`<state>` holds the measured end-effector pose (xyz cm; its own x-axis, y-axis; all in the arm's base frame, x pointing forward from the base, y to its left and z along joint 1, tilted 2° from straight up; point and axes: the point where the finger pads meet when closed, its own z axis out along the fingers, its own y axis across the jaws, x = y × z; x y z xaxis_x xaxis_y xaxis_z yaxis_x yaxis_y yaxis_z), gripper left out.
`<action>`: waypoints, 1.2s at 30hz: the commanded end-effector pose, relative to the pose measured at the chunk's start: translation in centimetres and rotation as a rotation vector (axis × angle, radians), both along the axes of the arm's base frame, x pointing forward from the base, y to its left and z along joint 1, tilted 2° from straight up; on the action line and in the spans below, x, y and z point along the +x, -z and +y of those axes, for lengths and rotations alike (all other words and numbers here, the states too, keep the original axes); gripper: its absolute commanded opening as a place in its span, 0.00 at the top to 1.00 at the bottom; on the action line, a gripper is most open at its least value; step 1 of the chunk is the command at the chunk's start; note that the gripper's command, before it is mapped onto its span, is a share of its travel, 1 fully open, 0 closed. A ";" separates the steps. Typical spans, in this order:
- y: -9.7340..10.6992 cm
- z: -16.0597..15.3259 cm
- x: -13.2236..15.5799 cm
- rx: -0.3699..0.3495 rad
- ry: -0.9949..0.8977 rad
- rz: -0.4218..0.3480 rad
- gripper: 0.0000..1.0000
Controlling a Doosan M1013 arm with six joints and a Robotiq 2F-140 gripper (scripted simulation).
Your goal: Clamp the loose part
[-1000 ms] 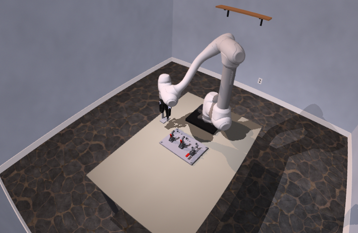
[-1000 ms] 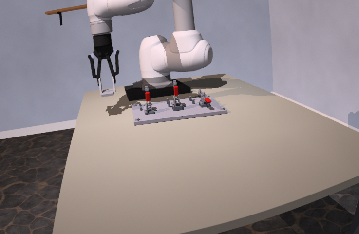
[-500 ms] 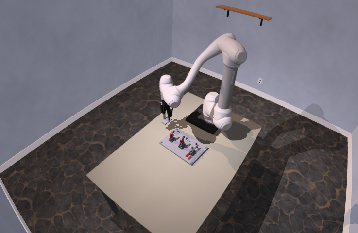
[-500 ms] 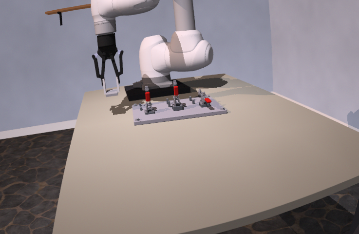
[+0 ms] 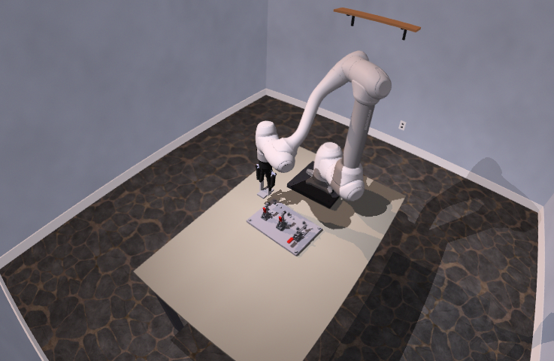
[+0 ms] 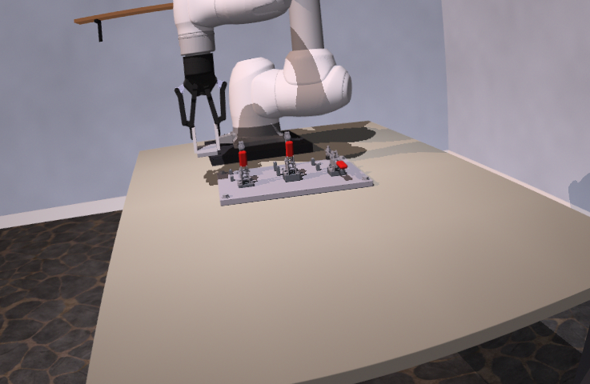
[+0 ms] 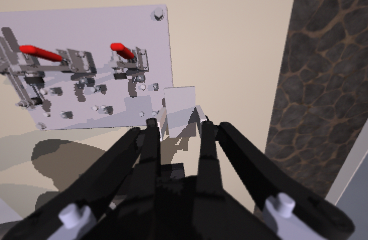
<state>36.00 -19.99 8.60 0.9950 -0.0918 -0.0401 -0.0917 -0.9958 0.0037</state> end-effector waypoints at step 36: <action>0.6 8.3 1.2 -0.002 0.007 -0.006 0.90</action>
